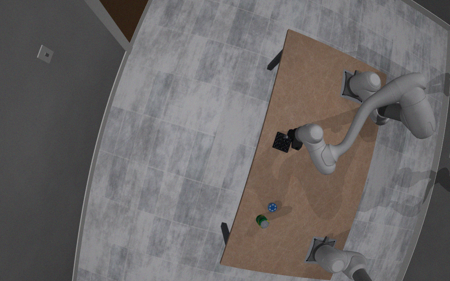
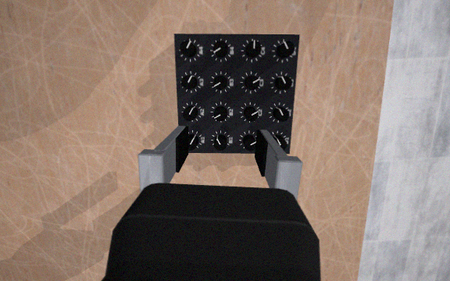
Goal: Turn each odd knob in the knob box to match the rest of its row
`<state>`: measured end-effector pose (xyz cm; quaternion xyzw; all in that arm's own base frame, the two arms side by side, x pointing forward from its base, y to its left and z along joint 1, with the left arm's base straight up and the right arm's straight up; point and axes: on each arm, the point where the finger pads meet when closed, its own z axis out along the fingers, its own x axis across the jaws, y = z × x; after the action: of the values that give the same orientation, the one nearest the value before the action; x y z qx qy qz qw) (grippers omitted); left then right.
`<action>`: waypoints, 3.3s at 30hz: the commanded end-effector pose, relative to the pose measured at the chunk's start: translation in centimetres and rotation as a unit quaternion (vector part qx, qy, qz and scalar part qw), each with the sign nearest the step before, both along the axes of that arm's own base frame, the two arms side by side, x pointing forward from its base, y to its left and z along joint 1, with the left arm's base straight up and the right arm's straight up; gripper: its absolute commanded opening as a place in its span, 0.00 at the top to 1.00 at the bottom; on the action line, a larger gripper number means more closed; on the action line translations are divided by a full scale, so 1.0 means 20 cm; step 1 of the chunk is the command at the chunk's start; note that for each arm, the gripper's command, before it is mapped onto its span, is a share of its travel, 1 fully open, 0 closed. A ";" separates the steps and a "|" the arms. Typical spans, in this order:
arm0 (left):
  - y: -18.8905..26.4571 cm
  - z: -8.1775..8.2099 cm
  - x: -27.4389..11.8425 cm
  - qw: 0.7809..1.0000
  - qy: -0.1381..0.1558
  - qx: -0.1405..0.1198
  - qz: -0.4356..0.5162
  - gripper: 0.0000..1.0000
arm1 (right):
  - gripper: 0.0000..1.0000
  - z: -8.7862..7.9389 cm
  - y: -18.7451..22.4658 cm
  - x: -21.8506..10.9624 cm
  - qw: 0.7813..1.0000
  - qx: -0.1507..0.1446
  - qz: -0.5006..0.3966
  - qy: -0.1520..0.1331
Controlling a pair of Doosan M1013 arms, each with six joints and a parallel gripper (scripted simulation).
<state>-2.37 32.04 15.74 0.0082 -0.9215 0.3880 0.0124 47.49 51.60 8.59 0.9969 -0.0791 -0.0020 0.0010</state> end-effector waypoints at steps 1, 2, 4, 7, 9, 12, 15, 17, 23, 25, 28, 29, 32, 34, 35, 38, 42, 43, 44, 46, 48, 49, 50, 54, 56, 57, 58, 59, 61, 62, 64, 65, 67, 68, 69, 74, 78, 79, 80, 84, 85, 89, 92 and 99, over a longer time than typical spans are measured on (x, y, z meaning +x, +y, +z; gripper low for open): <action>0.02 0.01 -0.01 1.000 0.004 0.006 0.004 0.00 | 0.00 0.01 -0.05 0.02 1.000 0.001 0.001 -0.005; 0.02 0.01 -0.01 1.000 0.004 0.006 0.004 0.00 | 0.00 0.01 -0.06 0.02 1.000 0.001 0.001 -0.005; 0.02 0.01 -0.01 1.000 0.004 0.006 0.004 0.00 | 0.00 0.01 -0.08 0.01 1.000 0.001 0.001 -0.005; 0.02 0.01 -0.01 1.000 0.004 0.006 0.004 0.00 | 0.00 0.01 -0.11 0.01 1.000 0.001 0.001 -0.005; 0.02 0.01 -0.01 1.000 0.004 0.006 0.004 0.00 | 0.00 0.01 -0.12 0.01 1.000 0.001 0.001 -0.004; 0.02 0.01 -0.01 1.000 0.004 0.006 0.004 0.00 | 0.00 0.00 -0.15 0.01 1.000 0.001 0.001 -0.004; 0.02 0.01 -0.01 1.000 0.004 0.006 0.004 0.00 | 0.00 0.00 -0.18 0.00 1.000 0.001 0.001 -0.004; 0.02 0.01 -0.01 1.000 0.004 0.006 0.004 0.00 | 0.00 0.00 -0.19 0.00 1.000 0.001 0.001 -0.004; 0.02 0.01 -0.01 1.000 0.004 0.006 0.004 0.00 | 0.00 0.00 -0.23 0.00 1.000 0.001 0.001 -0.004; 0.02 0.01 -0.01 1.000 0.004 0.006 0.004 0.00 | 0.00 0.00 -0.23 -0.01 1.000 0.001 0.001 -0.004; 0.02 0.01 -0.01 1.000 0.004 0.006 0.004 0.00 | 0.00 0.00 -0.23 0.00 1.000 0.002 -0.001 -0.005; 0.02 0.01 -0.01 1.000 0.004 0.006 0.004 0.00 | 0.00 0.00 -0.23 0.00 1.000 0.002 0.000 -0.005; 0.02 0.01 -0.01 1.000 0.004 0.006 0.004 0.00 | 0.00 0.00 -0.23 0.00 1.000 0.002 0.000 -0.005; 0.02 0.01 -0.01 1.000 0.004 0.006 0.004 0.00 | 0.00 0.00 -0.23 0.00 1.000 0.002 -0.001 -0.005; 0.02 0.01 -0.01 1.000 0.004 0.006 0.004 0.00 | 0.00 0.00 -0.23 0.00 1.000 0.002 -0.001 -0.005; 0.02 0.01 -0.01 1.000 0.004 0.006 0.004 0.00 | 0.00 0.00 -0.23 0.00 1.000 0.002 -0.001 -0.005; 0.02 0.01 -0.01 1.000 0.004 0.006 0.004 0.00 | 0.00 0.00 -0.23 0.00 1.000 0.002 -0.001 -0.005; 0.02 0.01 -0.01 1.000 0.004 0.006 0.004 0.00 | 0.00 0.00 -0.23 0.00 1.000 0.002 -0.001 -0.005; 0.02 0.01 -0.01 1.000 0.004 0.006 0.004 0.00 | 0.00 0.00 -0.23 0.00 1.000 0.002 -0.001 -0.005; 0.02 0.01 -0.01 1.000 0.004 0.006 0.004 0.00 | 0.00 0.00 -0.23 0.00 1.000 0.002 -0.001 -0.005; 0.02 0.01 -0.01 1.000 0.004 0.006 0.004 0.00 | 0.00 0.00 -0.23 0.00 1.000 0.002 -0.001 -0.005; 0.02 0.01 -0.01 1.000 0.004 0.006 0.004 0.00 | 0.00 0.00 -0.23 0.00 1.000 0.002 -0.001 -0.005; 0.02 0.01 -0.01 1.000 0.004 0.006 0.004 0.00 | 0.00 0.00 -0.23 0.00 1.000 0.002 -0.001 -0.005; 0.02 0.01 -0.01 1.000 0.004 0.006 0.004 0.00 | 0.00 0.00 -0.23 0.00 1.000 0.002 -0.001 -0.005; 0.02 0.01 -0.01 1.000 0.004 0.006 0.004 0.00 | 0.00 0.00 -0.23 0.00 1.000 0.002 -0.001 -0.005; 0.02 0.01 -0.01 1.000 0.004 0.006 0.004 0.00 | 0.00 0.00 -0.23 0.00 1.000 0.002 -0.001 -0.005; 0.02 0.01 -0.01 1.000 0.004 0.006 0.004 0.00 | 0.00 0.00 -0.23 0.00 1.000 0.002 -0.001 -0.005; 0.02 0.01 -0.01 1.000 0.004 0.006 0.004 0.00 | 0.00 0.00 -0.23 0.00 1.000 0.002 -0.001 -0.005; 0.02 0.01 -0.01 1.000 0.004 0.006 0.004 0.00 | 0.00 0.00 -0.23 0.00 1.000 0.002 -0.001 -0.005; 0.02 0.01 -0.01 1.000 0.004 0.006 0.004 0.00 | 0.00 0.00 -0.23 0.00 1.000 0.002 -0.001 -0.005; 0.02 0.01 -0.01 1.000 0.004 0.006 0.004 0.00 | 0.00 0.00 -0.23 0.00 1.000 0.002 -0.001 -0.005; 0.02 0.01 -0.01 1.000 0.004 0.006 0.004 0.00 | 0.00 0.00 -0.23 0.00 1.000 0.002 -0.001 -0.005; 0.02 0.01 -0.01 1.000 0.004 0.006 0.004 0.00 | 0.00 0.00 -0.23 0.00 1.000 0.002 0.000 -0.005; 0.02 0.01 -0.01 1.000 0.004 0.006 0.004 0.00 | 0.00 0.00 -0.23 0.00 1.000 0.002 0.002 -0.005; 0.02 0.01 -0.01 1.000 0.004 0.006 0.004 0.00 | 0.00 0.00 -0.23 0.00 1.000 0.002 0.005 -0.005; 0.02 0.01 -0.01 1.000 0.004 0.006 0.004 0.00 | 0.00 0.01 -0.19 -0.01 0.995 0.000 0.097 -0.001; 0.02 0.01 -0.01 1.000 0.004 0.006 0.004 0.00 | 0.00 0.02 -0.17 -0.02 0.992 0.001 0.129 -0.001; 0.02 0.01 -0.01 1.000 0.004 0.006 0.004 0.00 | 0.00 0.02 -0.16 -0.03 0.986 0.002 0.167 0.000; 0.02 0.01 -0.01 1.000 0.004 0.006 0.004 0.00 | 0.00 0.02 -0.15 -0.03 0.984 0.002 0.179 0.000; 0.02 0.01 -0.01 1.000 0.004 0.006 0.004 0.00 | 0.00 0.03 -0.13 -0.03 0.971 0.002 0.239 0.000; 0.02 0.01 -0.01 1.000 0.004 0.006 0.004 0.00 | 0.00 0.03 -0.13 -0.03 0.967 0.002 0.254 0.000; 0.02 0.01 -0.01 1.000 0.004 0.006 0.004 0.00 | 0.00 0.04 -0.11 -0.03 0.950 0.002 0.313 0.000; 0.02 0.01 -0.01 1.000 0.004 0.006 0.004 0.00 | 0.00 0.05 -0.10 -0.04 0.934 0.002 0.356 0.000; 0.02 0.01 -0.01 1.000 0.004 0.006 0.004 0.00 | 0.00 0.06 -0.08 -0.04 0.895 0.002 0.445 0.000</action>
<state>-2.37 32.04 15.74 0.0082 -0.9215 0.3880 0.0124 46.97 49.52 9.64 0.9493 0.3143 0.0030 -0.0002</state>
